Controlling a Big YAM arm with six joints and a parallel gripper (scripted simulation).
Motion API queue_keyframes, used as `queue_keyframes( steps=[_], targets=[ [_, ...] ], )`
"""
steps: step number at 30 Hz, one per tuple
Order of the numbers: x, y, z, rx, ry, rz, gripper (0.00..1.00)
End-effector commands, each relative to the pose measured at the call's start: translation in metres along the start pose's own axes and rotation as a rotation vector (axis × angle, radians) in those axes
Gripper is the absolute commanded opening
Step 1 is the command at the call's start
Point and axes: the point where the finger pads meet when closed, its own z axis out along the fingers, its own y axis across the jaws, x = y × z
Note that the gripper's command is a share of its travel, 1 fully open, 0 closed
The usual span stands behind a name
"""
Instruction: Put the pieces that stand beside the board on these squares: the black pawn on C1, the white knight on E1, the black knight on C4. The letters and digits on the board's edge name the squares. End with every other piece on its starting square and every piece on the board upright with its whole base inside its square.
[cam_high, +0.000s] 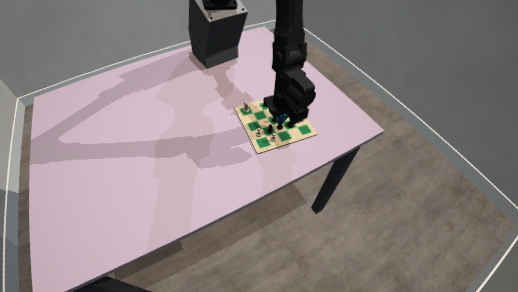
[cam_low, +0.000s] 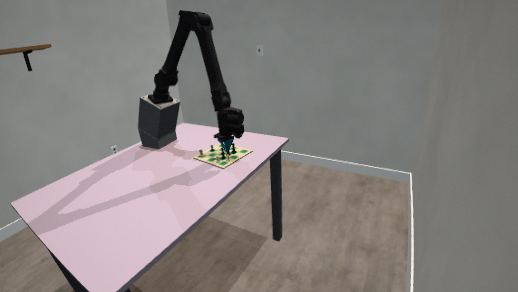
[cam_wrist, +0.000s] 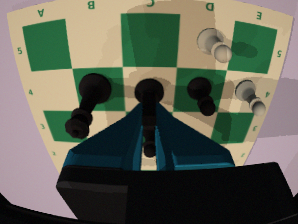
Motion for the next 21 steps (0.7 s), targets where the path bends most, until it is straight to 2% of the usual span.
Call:
queue_keyframes(
  steps=[1, 21],
  targets=[
    [0.0047, 0.0047, 0.0057, -0.002, -0.002, -0.021, 0.00],
    [0.0045, 0.0047, 0.0080, -0.002, -0.002, -0.020, 0.00]
  ],
)
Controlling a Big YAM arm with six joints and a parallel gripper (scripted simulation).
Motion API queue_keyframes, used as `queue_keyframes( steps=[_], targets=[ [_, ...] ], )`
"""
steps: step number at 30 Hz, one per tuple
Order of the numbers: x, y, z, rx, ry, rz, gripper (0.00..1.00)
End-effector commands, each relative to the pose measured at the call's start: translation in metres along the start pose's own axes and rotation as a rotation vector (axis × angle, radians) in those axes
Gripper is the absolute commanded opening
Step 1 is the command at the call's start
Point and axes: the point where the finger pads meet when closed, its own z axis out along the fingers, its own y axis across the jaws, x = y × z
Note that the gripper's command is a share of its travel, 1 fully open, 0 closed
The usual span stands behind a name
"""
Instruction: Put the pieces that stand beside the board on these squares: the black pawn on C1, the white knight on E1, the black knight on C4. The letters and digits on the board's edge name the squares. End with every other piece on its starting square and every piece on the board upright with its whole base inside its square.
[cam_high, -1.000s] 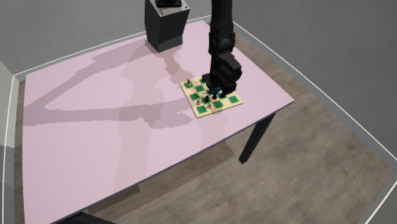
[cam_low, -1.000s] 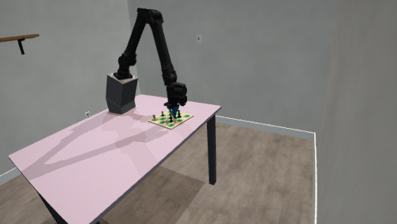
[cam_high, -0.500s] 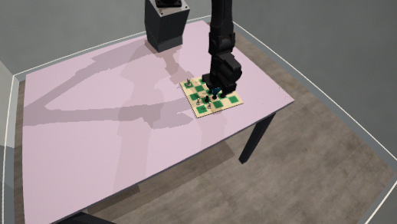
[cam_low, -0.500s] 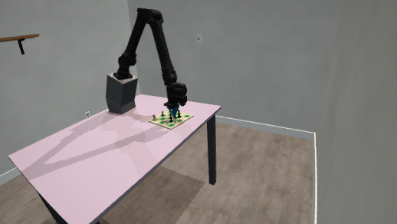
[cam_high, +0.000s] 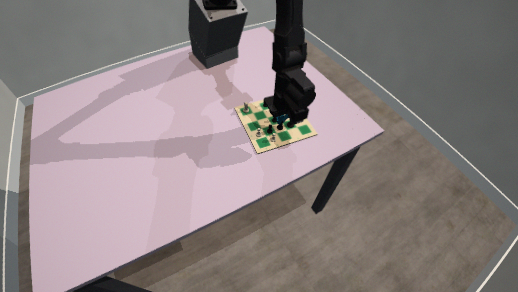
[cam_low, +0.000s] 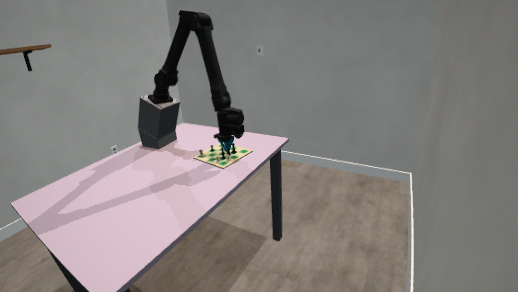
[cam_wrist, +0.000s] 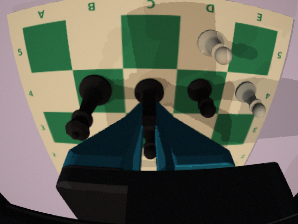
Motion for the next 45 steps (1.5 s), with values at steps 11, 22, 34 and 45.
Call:
queue_keyframes(
  steps=[11, 22, 34, 45],
  targets=[
    [0.0055, 0.0045, 0.0074, -0.001, 0.003, -0.020, 0.00],
    [0.0055, 0.0045, 0.0074, -0.001, 0.003, -0.020, 0.00],
    [0.0055, 0.0045, 0.0074, -0.001, 0.003, -0.020, 0.00],
    [0.0055, 0.0045, 0.0074, -0.001, 0.003, -0.020, 0.22]
  ],
)
